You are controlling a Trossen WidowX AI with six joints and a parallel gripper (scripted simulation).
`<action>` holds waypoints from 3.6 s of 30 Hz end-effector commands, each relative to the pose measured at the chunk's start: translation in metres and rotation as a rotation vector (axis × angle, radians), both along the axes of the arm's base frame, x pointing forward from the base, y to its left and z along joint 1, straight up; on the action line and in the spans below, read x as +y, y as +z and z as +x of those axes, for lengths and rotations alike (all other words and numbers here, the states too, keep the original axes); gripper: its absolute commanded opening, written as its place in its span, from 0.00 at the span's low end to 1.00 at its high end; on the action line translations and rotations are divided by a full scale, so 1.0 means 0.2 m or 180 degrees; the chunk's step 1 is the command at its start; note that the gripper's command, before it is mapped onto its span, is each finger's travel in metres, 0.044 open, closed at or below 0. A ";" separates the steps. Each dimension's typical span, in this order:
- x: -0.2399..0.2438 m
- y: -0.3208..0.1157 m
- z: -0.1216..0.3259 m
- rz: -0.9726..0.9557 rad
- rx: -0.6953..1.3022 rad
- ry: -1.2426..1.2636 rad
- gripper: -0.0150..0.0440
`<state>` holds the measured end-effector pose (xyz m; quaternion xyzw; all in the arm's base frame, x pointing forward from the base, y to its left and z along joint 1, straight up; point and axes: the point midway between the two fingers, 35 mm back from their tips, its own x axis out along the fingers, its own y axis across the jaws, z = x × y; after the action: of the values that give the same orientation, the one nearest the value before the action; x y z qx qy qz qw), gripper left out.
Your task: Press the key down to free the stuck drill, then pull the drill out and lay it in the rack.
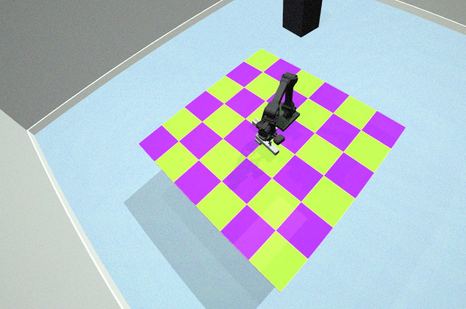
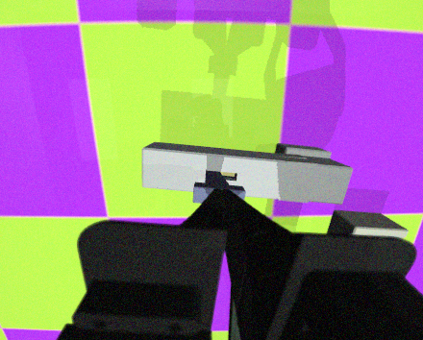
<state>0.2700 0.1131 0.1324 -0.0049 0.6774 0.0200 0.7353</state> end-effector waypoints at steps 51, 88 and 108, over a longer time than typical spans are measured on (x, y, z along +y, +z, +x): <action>0.02 -0.15 -0.03 -0.0043 0.0198 0.0012 0.25; -0.24 0.08 0.08 -0.0170 0.0115 0.1448 1.00; -0.80 -0.26 0.03 -0.0320 0.0105 0.5005 1.00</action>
<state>0.2887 -0.0051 0.1082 -0.3990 0.5804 0.3839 0.5971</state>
